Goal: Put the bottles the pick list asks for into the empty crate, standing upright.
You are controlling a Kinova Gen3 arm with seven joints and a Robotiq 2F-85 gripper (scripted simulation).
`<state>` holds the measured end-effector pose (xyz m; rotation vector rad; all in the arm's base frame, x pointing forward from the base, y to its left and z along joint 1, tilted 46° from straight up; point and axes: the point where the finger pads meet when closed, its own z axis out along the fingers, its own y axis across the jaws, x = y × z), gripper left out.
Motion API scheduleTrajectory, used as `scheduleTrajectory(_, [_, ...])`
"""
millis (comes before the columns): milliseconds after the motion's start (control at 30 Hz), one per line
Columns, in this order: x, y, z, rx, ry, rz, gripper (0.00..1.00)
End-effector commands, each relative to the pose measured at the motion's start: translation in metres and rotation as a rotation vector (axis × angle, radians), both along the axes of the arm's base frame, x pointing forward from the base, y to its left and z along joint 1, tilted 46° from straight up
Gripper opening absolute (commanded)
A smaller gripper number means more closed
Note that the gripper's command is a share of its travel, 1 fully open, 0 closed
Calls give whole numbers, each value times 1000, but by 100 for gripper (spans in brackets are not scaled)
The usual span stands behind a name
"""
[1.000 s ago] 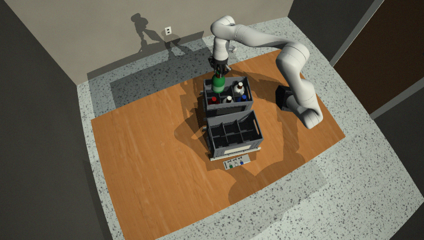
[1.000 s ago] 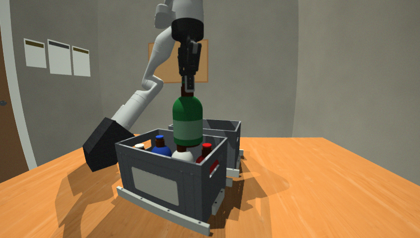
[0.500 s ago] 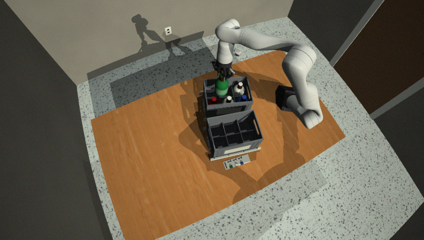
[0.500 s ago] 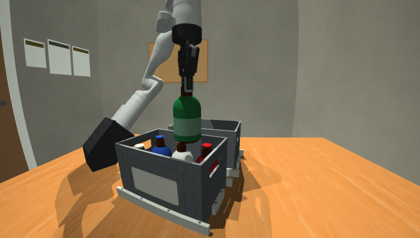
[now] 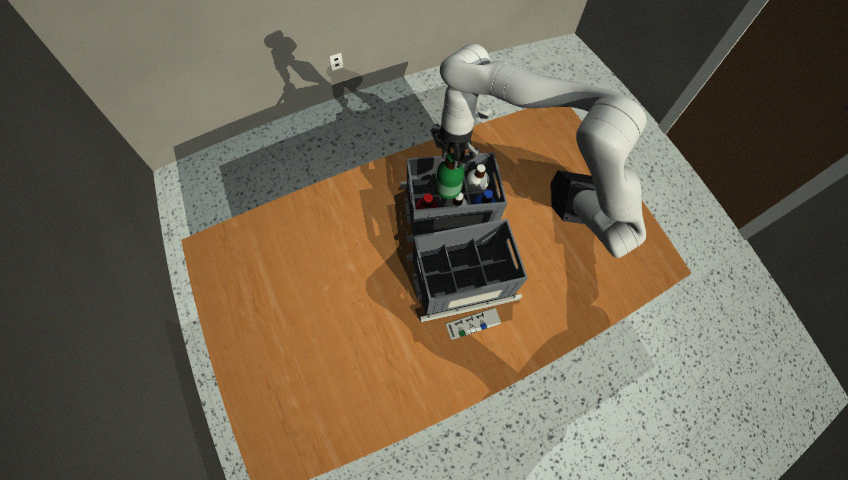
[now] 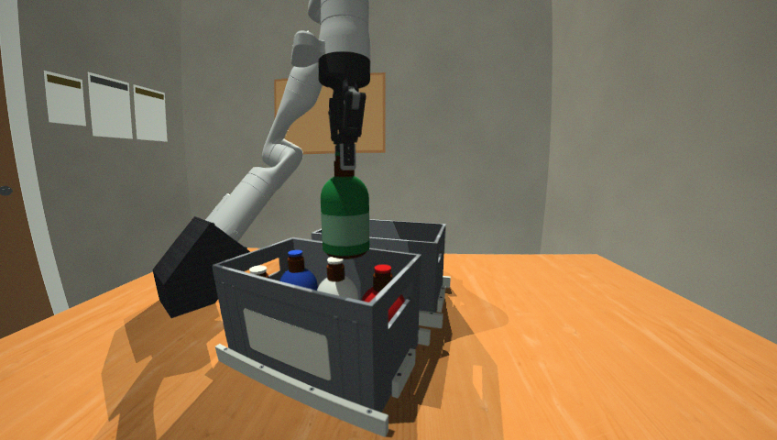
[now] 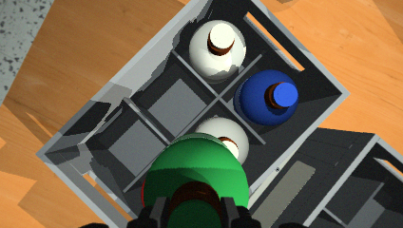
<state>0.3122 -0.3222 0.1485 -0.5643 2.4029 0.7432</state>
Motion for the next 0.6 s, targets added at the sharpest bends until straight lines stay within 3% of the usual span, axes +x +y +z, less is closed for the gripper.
scheduleTrajectory(0, [-2,-2,7,-18,-12,-8,10])
scheduleTrajectory(567, [-14,22,21,-18,-12,-8,10])
